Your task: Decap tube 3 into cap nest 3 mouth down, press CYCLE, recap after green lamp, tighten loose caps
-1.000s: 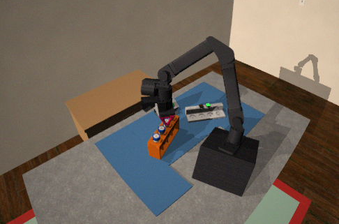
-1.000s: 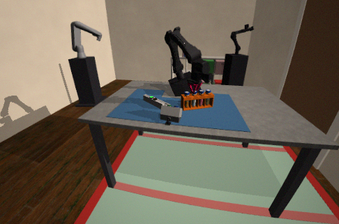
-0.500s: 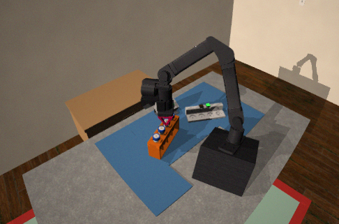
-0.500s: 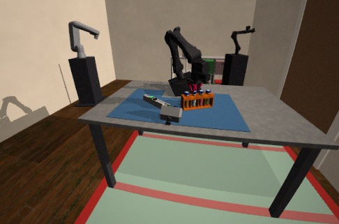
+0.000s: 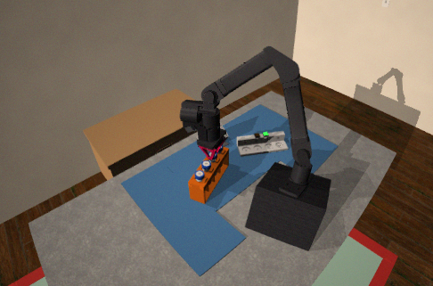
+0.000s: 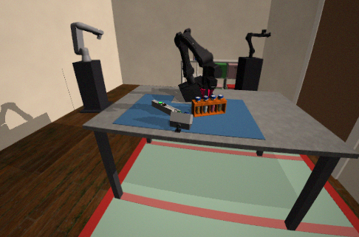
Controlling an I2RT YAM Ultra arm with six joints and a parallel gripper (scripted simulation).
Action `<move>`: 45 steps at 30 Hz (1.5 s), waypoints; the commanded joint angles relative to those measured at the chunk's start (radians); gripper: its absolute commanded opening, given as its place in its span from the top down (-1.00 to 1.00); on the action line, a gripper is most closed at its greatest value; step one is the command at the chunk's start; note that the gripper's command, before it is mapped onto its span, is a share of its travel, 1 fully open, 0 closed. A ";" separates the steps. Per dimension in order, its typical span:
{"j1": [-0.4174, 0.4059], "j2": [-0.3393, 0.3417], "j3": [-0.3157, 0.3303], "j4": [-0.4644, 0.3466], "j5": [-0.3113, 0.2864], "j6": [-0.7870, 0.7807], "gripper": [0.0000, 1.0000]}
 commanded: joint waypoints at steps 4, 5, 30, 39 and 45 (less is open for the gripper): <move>0.002 -0.004 0.001 0.008 -0.001 0.129 1.00; 0.002 -0.003 0.001 0.008 -0.001 0.129 1.00; 0.003 -0.005 0.004 0.005 -0.002 -0.310 0.02; 0.003 -0.006 0.002 0.005 -0.002 -0.590 0.02; 0.003 -0.008 -0.001 0.006 -0.002 -0.656 0.02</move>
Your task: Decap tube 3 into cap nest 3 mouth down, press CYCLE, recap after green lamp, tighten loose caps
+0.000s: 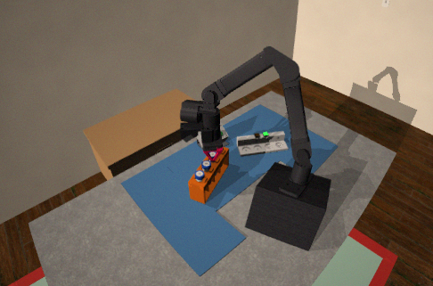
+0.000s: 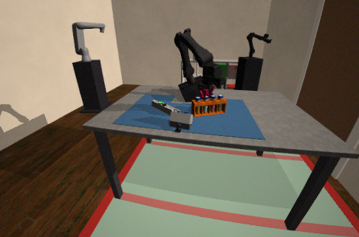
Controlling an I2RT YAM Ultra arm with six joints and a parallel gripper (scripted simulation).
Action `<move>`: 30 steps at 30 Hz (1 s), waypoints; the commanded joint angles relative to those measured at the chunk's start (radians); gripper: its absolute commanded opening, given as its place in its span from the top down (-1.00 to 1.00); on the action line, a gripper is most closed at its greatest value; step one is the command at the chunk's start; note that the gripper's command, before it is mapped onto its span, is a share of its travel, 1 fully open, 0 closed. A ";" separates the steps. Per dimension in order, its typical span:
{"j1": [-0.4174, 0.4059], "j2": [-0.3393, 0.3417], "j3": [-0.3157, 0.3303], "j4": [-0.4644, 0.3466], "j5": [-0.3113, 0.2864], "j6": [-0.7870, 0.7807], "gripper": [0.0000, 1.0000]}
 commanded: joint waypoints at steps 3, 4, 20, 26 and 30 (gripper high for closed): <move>0.003 -0.007 0.002 0.000 -0.001 -0.063 0.02; 0.003 -0.007 0.002 0.000 -0.001 -0.063 0.02; 0.003 -0.007 0.001 0.001 -0.001 0.004 1.00; 0.003 -0.007 0.001 0.002 -0.001 0.170 1.00; 0.002 -0.007 0.000 0.003 -0.001 0.303 1.00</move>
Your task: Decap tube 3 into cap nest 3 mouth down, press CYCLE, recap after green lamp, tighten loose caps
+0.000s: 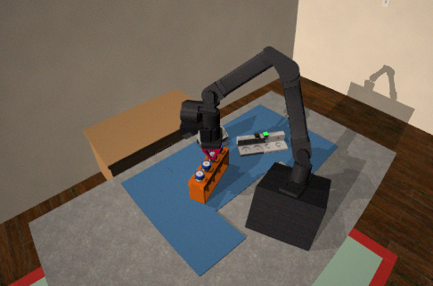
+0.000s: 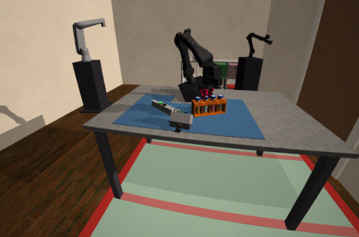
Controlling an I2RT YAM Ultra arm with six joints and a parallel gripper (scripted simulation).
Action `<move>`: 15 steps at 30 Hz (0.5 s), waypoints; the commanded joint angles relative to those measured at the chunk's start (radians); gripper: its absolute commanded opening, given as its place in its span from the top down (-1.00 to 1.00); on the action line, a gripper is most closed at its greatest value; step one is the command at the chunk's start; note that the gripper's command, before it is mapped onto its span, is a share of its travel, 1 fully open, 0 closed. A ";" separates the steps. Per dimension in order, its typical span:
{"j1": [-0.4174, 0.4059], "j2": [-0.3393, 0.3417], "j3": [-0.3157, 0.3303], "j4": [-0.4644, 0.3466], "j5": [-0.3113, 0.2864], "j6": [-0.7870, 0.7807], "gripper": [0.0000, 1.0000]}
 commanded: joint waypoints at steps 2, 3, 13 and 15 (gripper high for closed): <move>0.002 -0.006 0.001 0.003 -0.001 0.194 1.00; 0.002 -0.006 0.001 0.003 -0.001 0.228 1.00; 0.002 -0.005 0.000 0.005 -0.001 0.494 1.00; 0.002 -0.005 0.000 0.005 -0.001 0.546 1.00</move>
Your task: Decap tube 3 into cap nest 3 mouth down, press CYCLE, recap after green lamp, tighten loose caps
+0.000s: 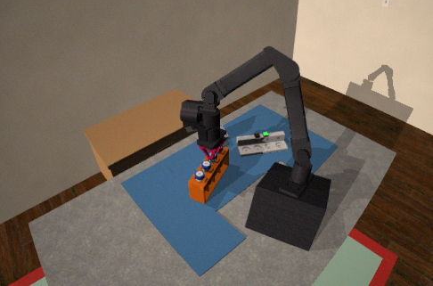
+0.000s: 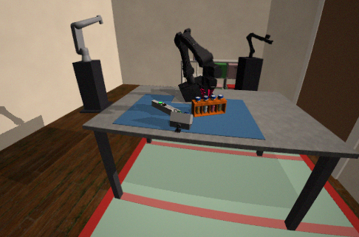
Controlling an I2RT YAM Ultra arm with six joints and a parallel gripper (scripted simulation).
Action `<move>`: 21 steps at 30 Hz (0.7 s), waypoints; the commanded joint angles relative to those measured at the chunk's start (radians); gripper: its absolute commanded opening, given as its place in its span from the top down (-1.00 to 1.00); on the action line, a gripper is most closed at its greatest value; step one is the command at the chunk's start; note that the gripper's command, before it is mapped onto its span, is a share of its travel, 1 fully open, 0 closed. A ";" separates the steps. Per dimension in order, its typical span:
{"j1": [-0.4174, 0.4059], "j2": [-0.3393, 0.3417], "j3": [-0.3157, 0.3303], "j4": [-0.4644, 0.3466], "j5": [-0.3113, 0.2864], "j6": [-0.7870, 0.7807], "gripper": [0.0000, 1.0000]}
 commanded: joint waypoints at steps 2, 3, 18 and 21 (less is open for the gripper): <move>0.002 -0.005 0.000 0.005 -0.001 0.119 1.00; 0.003 -0.005 0.000 0.005 -0.001 0.119 1.00; 0.002 -0.005 0.000 0.005 -0.001 0.119 0.02; 0.004 -0.007 0.002 0.001 -0.001 0.001 0.02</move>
